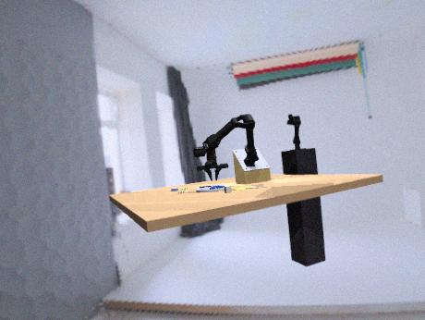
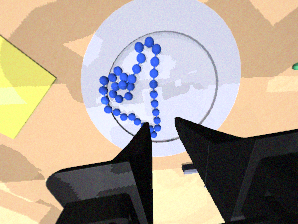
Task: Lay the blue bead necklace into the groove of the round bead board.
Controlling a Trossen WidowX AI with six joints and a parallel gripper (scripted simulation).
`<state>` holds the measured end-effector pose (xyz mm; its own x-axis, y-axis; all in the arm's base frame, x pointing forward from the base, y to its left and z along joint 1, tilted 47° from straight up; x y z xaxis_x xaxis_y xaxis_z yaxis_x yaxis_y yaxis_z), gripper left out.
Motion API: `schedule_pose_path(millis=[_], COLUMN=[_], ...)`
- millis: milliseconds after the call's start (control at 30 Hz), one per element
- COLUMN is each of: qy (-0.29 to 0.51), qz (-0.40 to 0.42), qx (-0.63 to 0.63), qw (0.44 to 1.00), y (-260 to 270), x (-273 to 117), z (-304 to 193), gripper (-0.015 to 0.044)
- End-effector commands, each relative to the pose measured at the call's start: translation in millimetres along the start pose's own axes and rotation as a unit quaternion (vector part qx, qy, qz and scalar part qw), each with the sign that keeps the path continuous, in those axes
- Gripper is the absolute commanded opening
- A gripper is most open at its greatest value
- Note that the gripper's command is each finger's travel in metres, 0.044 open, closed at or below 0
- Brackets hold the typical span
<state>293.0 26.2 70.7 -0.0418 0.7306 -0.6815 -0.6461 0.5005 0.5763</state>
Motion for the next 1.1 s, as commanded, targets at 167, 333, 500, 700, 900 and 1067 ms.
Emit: schedule_pose_path(millis=[167,333,500,700,900,1067], qy=[-0.001,0.000,0.000,0.001,0.001,0.002], qz=[-0.002,-0.002,-0.001,0.000,0.001,-0.002], qx=[-0.006,-0.006,-0.006,-0.005,-0.005,-0.007], qw=[1.000,1.000,1.000,1.000,1.000,1.000], y=[0.5,0.5,0.6,1.1,1.6,1.6], x=[6.5,12.7,21.0,30.9,38.2,35.4], z=[-0.3,-0.6,-1.0,-1.7,-2.4,-1.4], gripper=[0.0120,0.0120,0.0120,0.0120,0.0120,0.0015])
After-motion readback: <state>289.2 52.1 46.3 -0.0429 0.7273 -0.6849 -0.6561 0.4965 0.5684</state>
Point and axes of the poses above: the point midway between the two fingers, 35 mm back from their tips, its own x axis out along the fingers, its own y axis across the jaws, z = x × y, the point moved 9 cm from there along -x, back along the fingers, and after that the axes turned 12 degrees about x, right-handed, at the moved point
